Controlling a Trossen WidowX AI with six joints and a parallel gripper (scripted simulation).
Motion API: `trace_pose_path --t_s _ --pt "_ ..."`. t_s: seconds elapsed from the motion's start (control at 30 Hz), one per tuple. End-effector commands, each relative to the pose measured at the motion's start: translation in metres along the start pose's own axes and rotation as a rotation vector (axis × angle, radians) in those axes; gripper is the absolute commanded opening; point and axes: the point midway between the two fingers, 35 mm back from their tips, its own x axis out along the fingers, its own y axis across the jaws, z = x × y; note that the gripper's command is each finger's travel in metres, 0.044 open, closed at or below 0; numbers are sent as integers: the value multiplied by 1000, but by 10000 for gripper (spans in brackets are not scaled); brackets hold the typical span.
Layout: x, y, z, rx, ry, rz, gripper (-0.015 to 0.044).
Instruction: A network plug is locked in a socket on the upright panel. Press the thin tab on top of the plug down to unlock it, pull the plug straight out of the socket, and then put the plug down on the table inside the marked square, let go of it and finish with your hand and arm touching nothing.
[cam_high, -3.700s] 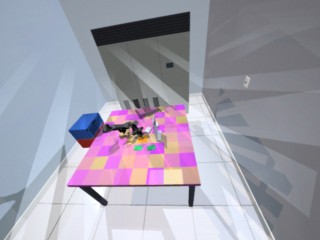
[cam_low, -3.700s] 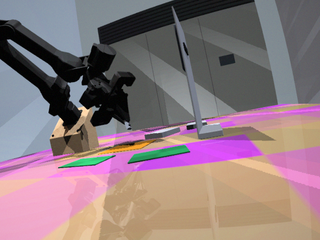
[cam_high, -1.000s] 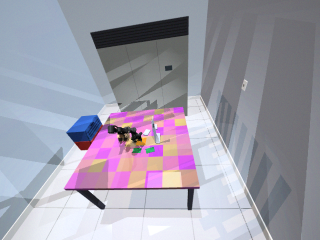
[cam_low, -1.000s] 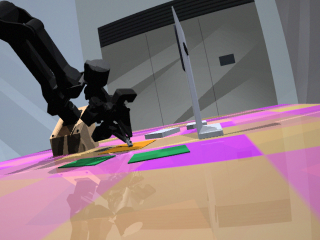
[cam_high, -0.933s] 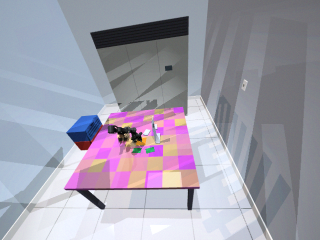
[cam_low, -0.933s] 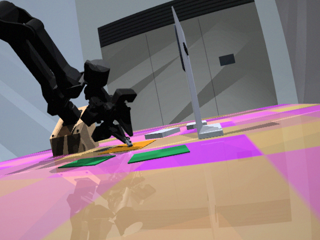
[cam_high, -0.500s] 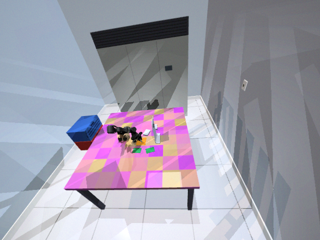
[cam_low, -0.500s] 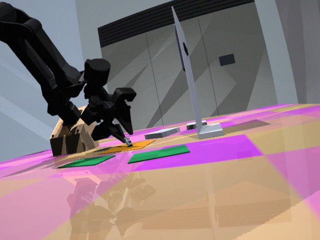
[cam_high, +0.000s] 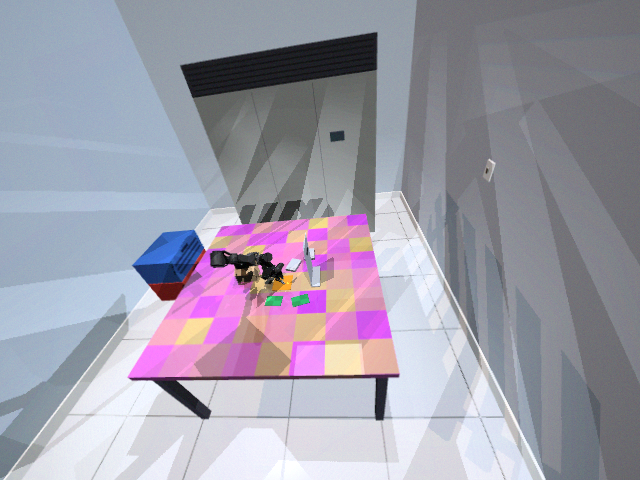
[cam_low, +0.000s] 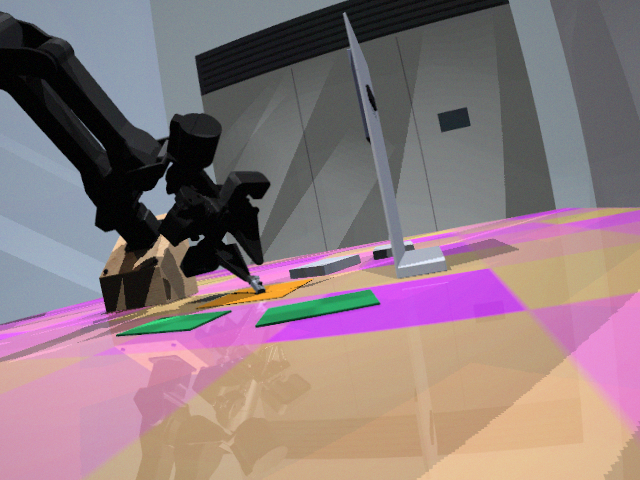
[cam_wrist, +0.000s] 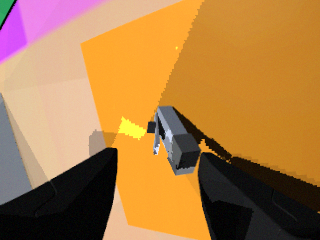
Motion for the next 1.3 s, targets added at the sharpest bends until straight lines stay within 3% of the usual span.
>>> trace_pose_path --t_s 0.0,1.27 --pt "-2 1 0 6 -3 1 156" --pt "-19 5 -6 9 10 -13 156"
